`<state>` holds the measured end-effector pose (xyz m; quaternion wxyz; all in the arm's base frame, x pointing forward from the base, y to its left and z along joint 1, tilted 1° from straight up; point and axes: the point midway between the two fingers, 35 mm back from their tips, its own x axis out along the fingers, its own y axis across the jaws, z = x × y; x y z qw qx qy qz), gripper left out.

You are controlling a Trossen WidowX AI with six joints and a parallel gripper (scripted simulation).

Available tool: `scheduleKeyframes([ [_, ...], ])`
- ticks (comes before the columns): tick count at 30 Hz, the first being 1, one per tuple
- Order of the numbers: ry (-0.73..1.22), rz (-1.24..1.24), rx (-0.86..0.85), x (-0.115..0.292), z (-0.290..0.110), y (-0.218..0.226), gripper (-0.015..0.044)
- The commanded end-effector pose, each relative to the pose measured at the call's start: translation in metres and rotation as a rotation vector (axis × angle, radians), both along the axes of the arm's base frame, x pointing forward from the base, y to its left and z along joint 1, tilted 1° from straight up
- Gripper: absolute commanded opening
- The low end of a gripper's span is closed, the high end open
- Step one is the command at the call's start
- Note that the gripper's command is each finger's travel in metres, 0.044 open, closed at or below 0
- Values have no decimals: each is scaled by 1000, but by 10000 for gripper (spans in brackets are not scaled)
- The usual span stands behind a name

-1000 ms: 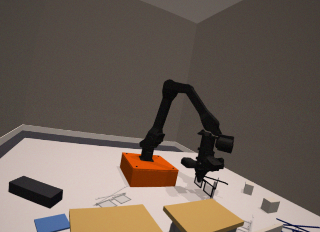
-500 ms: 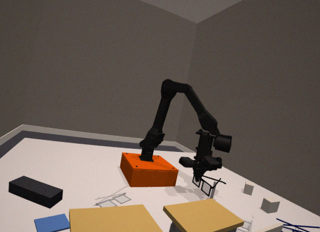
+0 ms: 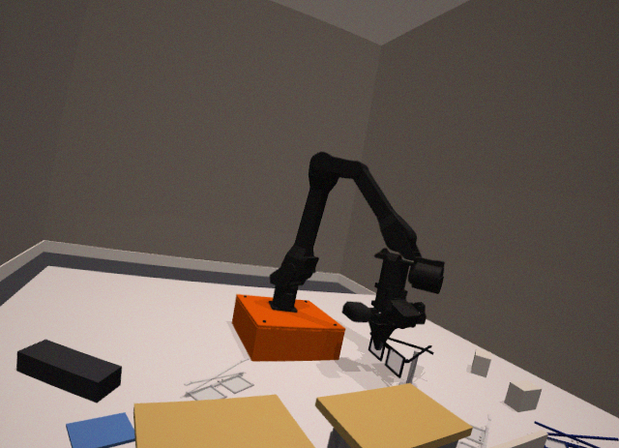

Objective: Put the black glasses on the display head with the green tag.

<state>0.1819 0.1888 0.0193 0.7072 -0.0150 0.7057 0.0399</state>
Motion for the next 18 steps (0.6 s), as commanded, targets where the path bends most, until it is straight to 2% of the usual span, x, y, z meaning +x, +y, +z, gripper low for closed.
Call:
scheduleKeyframes([
  [1,4,4,-3,-4,-1,-3,0],
  [18,5,4,-3,-12,-1,-9,0],
])
